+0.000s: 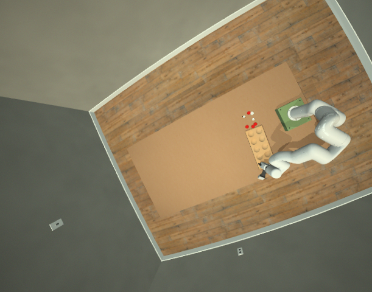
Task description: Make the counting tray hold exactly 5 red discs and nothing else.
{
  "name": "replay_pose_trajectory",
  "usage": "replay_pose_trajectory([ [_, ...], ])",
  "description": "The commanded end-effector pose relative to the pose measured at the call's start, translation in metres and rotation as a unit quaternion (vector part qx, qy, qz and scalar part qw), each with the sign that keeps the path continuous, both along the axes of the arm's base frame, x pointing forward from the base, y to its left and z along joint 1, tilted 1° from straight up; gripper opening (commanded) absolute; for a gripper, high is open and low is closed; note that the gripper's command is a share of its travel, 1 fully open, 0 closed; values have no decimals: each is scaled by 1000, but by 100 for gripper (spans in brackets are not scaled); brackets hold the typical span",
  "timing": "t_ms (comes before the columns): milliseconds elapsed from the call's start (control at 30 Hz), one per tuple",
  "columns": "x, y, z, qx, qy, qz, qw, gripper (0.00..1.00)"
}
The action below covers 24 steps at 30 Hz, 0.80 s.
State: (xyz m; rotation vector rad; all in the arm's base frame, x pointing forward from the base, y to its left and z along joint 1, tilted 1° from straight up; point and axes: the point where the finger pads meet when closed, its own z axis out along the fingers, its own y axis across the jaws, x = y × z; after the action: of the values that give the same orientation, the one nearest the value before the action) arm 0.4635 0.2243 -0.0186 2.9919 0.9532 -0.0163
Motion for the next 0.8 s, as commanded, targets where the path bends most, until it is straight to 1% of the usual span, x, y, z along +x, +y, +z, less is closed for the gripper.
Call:
replay_pose_trajectory([
  [0,1,1,1,1,-2,0,1000,0],
  [233,1,1,1,1,-2,0,1000,0],
  [267,1,1,1,1,-2,0,1000,33],
  [767,1,1,1,1,-2,0,1000,33],
])
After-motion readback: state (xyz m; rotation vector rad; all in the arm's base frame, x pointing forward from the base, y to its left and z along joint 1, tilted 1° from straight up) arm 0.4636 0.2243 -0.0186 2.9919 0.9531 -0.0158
